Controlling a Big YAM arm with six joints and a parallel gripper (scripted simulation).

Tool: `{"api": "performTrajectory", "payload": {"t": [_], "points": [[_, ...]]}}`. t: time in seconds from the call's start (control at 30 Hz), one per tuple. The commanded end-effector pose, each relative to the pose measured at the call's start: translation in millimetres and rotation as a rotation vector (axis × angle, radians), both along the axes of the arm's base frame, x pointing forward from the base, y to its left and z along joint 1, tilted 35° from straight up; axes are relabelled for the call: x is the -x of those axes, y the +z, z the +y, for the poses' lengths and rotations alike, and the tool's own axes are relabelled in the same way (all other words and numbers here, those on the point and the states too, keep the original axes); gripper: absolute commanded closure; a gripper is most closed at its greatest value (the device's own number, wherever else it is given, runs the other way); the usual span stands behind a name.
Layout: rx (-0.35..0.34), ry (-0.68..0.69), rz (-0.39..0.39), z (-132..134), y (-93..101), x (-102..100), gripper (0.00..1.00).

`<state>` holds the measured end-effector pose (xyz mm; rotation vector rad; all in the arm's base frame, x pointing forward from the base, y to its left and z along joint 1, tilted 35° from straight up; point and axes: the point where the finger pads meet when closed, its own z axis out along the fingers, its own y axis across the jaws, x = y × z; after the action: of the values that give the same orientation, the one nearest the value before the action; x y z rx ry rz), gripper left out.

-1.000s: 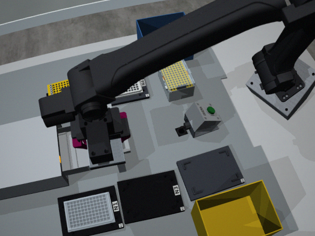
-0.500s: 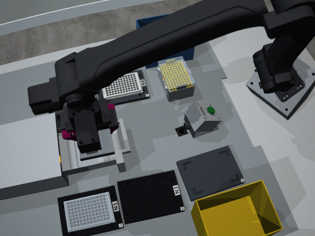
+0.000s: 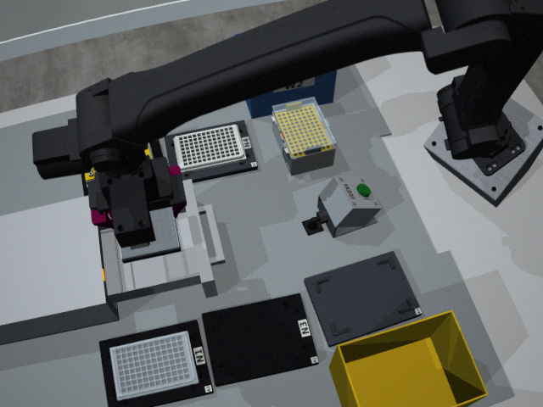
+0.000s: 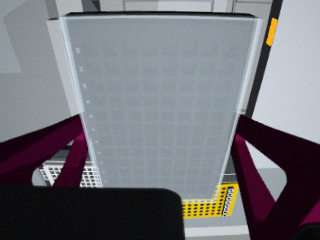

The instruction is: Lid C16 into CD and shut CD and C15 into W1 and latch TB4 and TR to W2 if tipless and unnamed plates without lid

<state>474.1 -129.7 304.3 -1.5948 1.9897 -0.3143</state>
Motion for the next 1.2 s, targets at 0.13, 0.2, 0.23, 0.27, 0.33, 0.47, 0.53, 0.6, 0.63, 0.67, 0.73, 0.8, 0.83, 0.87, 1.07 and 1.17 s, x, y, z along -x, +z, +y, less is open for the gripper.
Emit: {"api": "performTrajectory", "payload": {"t": [0.13,0.2,0.23,0.27,0.33,0.47,0.53,0.6,0.63,0.67,0.73,0.8,0.83,0.87,1.07,1.17], "points": [[0.02,0.003,-0.03,-24.1,20.6,-15.5,1.0],[0.021,0.003,-0.029,-27.7,21.0,-16.9,1.0],[0.023,0.003,-0.03,-27.6,21.1,-17.3,1.0],[0.023,0.015,-0.032,-21.8,21.4,-19.6,1.0],[0.023,0.026,-0.032,-15.8,21.5,-21.3,1.0],[0.02,0.021,-0.032,-14.2,21.7,-21.8,1.0],[0.019,0.019,-0.032,-14.1,21.8,-21.8,1.0],[0.019,0.017,-0.031,-14.6,21.5,-21.5,1.0],[0.019,0.017,-0.031,-14.6,21.5,-21.5,1.0],[0.018,0.013,-0.03,-16.4,20.9,-20.7,1.0],[0.016,0.013,-0.028,-15.2,19.7,-20.6,1.0],[0.015,0.014,-0.026,-13.8,18.4,-20.4,1.0],[0.014,0.014,-0.024,-13.2,17.8,-20.3,1.0],[0.013,0.014,-0.023,-12.7,17.2,-20.2,1.0],[0.019,0.007,-0.033,-15.3,19.8,-12.9,1.0],[0.019,0.007,-0.033,-15.1,19.8,-12.9,1.0]]}}
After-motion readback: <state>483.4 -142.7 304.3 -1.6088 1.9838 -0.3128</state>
